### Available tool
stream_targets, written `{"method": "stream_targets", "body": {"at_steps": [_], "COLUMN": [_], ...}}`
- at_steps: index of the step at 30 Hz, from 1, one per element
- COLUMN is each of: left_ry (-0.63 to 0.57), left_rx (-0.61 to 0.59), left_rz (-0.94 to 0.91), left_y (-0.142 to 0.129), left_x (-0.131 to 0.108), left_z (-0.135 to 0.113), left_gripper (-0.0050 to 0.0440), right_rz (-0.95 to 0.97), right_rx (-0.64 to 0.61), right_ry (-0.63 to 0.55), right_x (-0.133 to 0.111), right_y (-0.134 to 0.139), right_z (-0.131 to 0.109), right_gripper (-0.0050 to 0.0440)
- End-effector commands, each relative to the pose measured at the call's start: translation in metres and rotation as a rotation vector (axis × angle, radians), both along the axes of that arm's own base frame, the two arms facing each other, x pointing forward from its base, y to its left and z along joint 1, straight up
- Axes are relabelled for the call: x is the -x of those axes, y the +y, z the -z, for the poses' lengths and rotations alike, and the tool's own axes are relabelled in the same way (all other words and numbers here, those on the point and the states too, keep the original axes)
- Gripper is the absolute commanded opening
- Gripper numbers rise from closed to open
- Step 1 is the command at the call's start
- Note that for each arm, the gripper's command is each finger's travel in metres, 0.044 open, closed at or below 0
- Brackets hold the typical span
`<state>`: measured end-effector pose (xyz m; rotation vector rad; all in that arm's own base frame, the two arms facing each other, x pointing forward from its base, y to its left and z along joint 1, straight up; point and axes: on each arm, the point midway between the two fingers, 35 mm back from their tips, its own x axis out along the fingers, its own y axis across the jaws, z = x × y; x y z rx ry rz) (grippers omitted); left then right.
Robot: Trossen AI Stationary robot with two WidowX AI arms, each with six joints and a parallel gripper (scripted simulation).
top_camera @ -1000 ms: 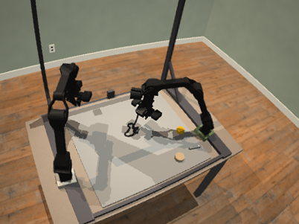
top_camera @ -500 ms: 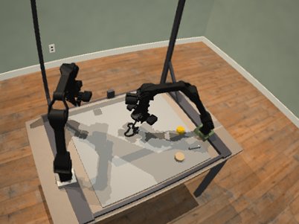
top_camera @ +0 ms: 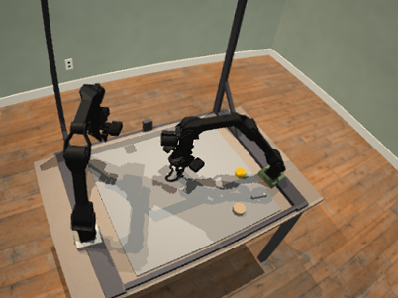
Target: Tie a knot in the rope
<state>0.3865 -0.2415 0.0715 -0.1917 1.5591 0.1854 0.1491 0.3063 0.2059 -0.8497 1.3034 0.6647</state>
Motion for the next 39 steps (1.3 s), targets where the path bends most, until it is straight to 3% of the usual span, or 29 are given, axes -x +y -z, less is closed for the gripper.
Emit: {"method": "stream_targets", "body": {"at_steps": [1, 39], "left_ry": [-0.022, -0.022], "left_rx": [0.012, 0.012], "left_rz": [-0.001, -0.001], "left_y": [0.002, 0.002], "left_x": [-0.015, -0.018], "left_z": [-0.004, 0.02], "left_gripper": [0.0085, 0.0085], "right_rz": [0.003, 0.003], "right_rx": [-0.023, -0.023], "right_ry": [-0.01, -0.01], "right_x": [0.0, 0.0], "right_y": [-0.001, -0.001], "right_z": [-0.008, -0.008], "right_gripper": [0.0085, 0.0085]}}
